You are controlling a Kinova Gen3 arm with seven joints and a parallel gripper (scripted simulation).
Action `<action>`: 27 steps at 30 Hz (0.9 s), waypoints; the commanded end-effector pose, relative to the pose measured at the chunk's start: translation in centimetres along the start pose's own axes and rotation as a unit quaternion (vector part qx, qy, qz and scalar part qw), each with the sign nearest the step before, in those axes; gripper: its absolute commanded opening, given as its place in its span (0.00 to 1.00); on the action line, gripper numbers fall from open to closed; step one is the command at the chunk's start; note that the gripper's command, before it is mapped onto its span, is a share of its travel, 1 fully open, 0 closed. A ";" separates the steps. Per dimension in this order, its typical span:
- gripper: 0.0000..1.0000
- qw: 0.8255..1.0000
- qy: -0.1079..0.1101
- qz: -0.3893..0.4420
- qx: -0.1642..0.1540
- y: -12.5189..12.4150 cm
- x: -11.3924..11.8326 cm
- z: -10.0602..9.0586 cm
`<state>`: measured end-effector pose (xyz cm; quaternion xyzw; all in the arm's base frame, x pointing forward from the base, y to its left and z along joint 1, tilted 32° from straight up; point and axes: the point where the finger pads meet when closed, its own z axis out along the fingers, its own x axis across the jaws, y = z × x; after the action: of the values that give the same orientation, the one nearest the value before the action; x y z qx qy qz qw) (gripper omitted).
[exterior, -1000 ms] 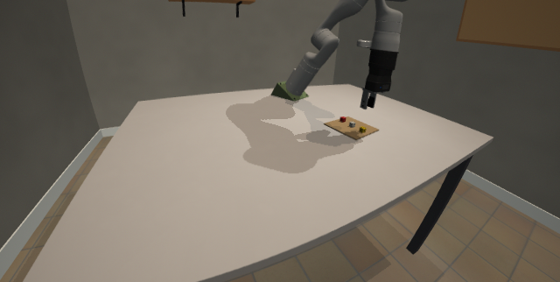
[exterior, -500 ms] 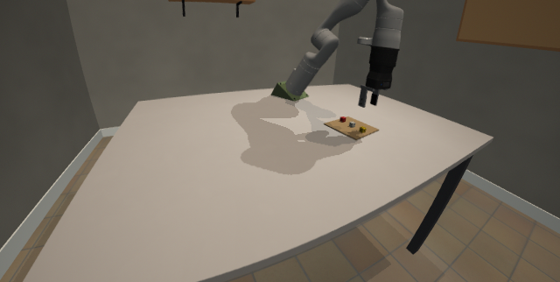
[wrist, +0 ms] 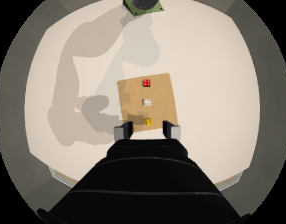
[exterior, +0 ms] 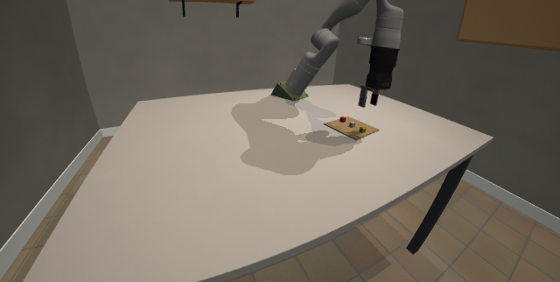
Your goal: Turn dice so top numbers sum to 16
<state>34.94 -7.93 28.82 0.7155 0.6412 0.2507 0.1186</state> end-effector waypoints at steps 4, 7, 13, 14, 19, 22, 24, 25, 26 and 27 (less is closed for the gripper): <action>1.00 1.000 0.000 0.000 0.000 0.0 0.0 -0.1; 1.00 1.000 0.000 0.000 0.000 0.0 0.0 -0.4; 1.00 1.000 0.000 0.000 0.000 0.0 0.0 -1.9; 1.00 1.000 0.000 0.000 0.000 0.0 0.0 -2.3; 1.00 1.000 0.000 0.000 0.000 0.0 0.0 -3.5; 1.00 1.000 0.000 0.000 0.000 0.0 0.0 -4.8; 1.00 1.000 0.000 0.000 0.000 0.0 0.0 -5.6; 1.00 1.000 0.000 0.000 0.000 0.0 0.0 -6.0; 1.00 1.000 0.000 0.000 0.000 0.0 0.0 -6.4; 1.00 1.000 0.000 0.000 0.000 0.0 0.0 -6.8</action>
<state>31.65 -8.60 33.69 0.7154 0.6417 0.2536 0.1100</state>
